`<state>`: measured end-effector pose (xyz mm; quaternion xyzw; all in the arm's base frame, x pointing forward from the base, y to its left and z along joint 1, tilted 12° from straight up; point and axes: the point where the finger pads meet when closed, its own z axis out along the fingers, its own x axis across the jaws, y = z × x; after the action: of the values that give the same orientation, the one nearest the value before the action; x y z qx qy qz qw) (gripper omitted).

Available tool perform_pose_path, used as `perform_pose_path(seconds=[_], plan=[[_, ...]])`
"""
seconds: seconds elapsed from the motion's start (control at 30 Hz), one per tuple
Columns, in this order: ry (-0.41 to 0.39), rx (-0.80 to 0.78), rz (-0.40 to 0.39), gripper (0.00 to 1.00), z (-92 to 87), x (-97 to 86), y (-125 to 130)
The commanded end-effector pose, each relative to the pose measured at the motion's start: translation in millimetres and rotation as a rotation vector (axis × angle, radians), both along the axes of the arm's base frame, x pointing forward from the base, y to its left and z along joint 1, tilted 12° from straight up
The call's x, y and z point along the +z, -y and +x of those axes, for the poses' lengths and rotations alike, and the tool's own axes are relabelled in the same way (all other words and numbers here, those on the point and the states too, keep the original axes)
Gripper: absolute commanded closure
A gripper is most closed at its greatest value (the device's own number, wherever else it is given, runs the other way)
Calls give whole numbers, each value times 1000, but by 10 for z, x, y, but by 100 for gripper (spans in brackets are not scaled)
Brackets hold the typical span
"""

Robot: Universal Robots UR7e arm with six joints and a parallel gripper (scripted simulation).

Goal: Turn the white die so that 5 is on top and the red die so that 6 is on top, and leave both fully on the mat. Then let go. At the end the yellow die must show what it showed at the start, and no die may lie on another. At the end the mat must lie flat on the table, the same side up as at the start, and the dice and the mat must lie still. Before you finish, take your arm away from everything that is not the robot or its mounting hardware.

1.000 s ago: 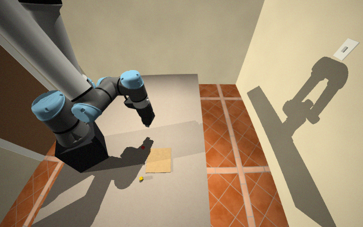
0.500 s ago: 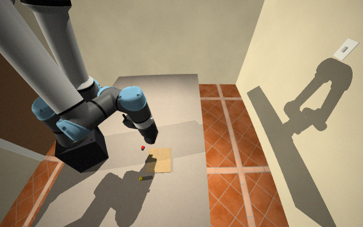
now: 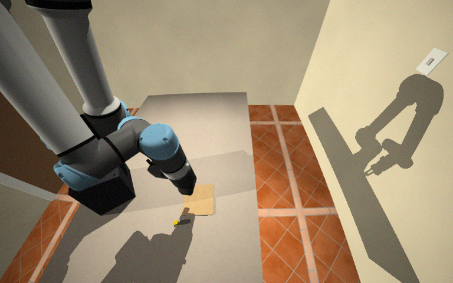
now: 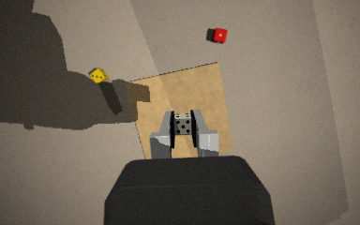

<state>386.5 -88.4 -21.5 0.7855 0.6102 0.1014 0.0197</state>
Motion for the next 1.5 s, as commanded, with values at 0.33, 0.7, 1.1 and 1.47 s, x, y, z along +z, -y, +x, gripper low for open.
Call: perform_pose_path(seconds=[0.33, 0.7, 1.1, 1.47], plan=[[1, 2, -1, 66, 9, -36, 14], [1, 2, -1, 66, 50, -253, -6], [1, 2, -1, 66, 120, -620, -40], [1, 2, -1, 66, 173, -899, -66]])
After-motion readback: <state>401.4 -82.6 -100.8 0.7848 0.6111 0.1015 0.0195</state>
